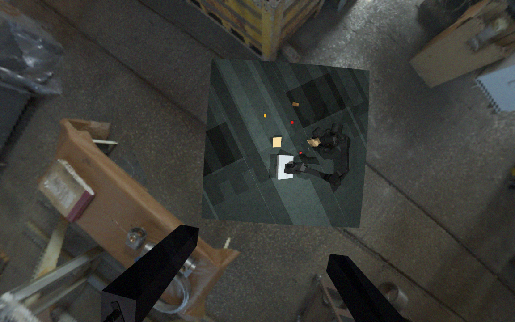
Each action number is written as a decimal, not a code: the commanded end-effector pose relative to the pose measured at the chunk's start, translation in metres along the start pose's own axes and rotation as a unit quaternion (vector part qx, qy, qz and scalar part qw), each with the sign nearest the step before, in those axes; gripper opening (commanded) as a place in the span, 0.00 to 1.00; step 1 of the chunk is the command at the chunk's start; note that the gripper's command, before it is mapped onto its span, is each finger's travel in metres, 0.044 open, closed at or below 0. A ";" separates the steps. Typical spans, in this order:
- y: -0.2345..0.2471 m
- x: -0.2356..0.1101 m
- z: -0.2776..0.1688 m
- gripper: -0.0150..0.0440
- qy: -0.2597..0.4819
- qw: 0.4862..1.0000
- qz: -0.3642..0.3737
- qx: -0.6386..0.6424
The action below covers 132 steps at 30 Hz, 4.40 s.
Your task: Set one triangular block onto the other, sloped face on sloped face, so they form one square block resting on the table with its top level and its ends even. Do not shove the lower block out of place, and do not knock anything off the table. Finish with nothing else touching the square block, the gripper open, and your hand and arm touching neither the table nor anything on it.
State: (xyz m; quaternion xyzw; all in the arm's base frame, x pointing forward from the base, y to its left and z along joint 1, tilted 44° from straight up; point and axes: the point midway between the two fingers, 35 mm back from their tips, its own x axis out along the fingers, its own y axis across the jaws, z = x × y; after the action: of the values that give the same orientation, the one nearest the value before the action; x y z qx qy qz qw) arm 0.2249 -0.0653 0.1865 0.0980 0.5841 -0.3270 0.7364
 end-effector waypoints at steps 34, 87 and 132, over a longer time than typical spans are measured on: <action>0.014 -0.011 0.004 0.25 -0.056 0.883 -0.178 -0.431; 0.146 0.023 -0.194 0.25 -0.036 0.882 -0.137 -0.450; 0.147 0.130 -0.206 0.25 -0.053 0.884 -0.173 -0.431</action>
State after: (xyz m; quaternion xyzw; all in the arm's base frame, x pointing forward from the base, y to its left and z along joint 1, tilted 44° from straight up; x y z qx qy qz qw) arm 0.1581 0.1175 -0.0206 -0.3418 0.6349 -0.1667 0.6725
